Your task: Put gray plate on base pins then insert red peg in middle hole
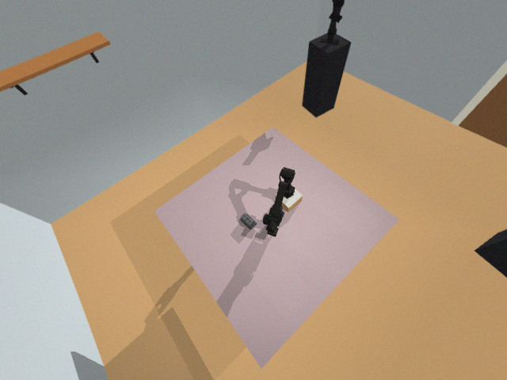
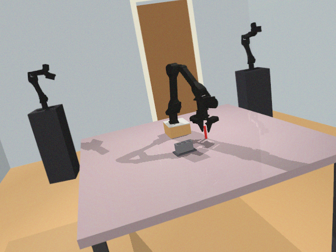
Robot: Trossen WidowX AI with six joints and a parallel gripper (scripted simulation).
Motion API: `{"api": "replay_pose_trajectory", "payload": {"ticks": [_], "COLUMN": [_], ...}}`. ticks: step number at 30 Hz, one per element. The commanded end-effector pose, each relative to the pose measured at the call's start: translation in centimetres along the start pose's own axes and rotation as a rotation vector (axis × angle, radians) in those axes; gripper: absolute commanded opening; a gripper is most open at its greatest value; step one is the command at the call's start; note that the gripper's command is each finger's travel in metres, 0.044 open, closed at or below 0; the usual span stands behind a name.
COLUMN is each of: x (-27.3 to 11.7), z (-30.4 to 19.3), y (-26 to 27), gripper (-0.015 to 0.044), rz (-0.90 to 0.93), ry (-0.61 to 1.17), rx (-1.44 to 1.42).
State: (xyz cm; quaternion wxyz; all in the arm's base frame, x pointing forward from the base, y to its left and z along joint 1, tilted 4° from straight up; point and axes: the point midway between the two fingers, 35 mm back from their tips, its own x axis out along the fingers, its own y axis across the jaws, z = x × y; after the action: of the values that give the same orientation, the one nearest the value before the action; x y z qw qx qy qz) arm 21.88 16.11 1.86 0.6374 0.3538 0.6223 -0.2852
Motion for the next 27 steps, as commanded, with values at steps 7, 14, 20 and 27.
{"api": "replay_pose_trajectory", "payload": {"ticks": [7,14,20,27], "x": [0.1,0.1,-0.9,-3.0], "z": [0.1,0.1,0.1,0.1], "y": [-0.1,-0.1,0.1,0.4], "gripper": [0.0,0.0,0.0,0.0], "rz": [-0.004,-0.004,-0.003,-0.003], "ry": [-0.004,-0.004,-0.004,-0.004], "rx": [0.007,0.007,0.007,0.006]}}
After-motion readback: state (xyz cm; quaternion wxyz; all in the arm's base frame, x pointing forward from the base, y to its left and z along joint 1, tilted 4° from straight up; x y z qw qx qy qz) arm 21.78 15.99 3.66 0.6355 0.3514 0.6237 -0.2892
